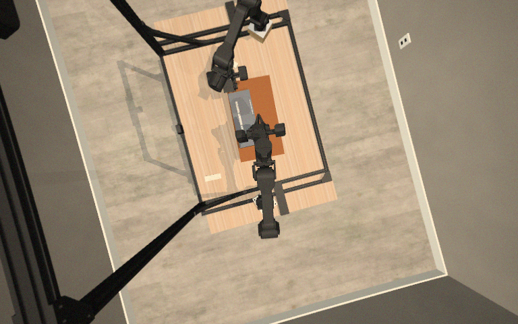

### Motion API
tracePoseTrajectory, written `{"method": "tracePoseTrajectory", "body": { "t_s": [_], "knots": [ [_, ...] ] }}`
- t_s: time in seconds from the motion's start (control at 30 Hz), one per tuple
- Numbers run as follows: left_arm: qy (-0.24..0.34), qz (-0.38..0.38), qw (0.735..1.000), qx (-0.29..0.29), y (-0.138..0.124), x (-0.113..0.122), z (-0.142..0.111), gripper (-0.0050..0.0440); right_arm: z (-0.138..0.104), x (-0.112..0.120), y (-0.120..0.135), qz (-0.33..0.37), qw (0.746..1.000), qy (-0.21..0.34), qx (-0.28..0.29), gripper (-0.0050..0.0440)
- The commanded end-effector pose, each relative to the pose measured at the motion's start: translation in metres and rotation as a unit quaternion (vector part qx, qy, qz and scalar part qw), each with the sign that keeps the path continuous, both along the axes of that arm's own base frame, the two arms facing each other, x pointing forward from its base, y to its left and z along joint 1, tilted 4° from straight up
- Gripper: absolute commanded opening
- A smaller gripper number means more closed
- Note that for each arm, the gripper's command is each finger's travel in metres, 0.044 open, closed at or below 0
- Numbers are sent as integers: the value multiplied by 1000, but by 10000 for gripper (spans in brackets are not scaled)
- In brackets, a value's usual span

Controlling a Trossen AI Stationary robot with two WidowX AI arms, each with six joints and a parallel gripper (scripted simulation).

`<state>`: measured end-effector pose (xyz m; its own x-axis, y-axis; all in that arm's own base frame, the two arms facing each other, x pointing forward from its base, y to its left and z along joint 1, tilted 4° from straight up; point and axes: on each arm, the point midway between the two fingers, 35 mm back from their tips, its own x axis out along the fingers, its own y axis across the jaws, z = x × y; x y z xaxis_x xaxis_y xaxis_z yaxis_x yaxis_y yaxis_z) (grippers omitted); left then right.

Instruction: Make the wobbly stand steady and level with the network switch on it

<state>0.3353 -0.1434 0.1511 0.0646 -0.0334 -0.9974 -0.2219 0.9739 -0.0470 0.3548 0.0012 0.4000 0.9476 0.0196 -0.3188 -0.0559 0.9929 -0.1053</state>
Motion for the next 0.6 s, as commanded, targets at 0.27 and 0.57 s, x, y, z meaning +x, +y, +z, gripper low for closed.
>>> {"method": "tracePoseTrajectory", "body": {
  "t_s": [0.27,0.57],
  "knots": [
    [0,0,1000,0,0,0,0,0,92,1,-1,-3,987,-158,8,0],
    [0,0,1000,0,0,0,0,0,162,-15,-1,-4,961,-278,14,0]
  ]
}}
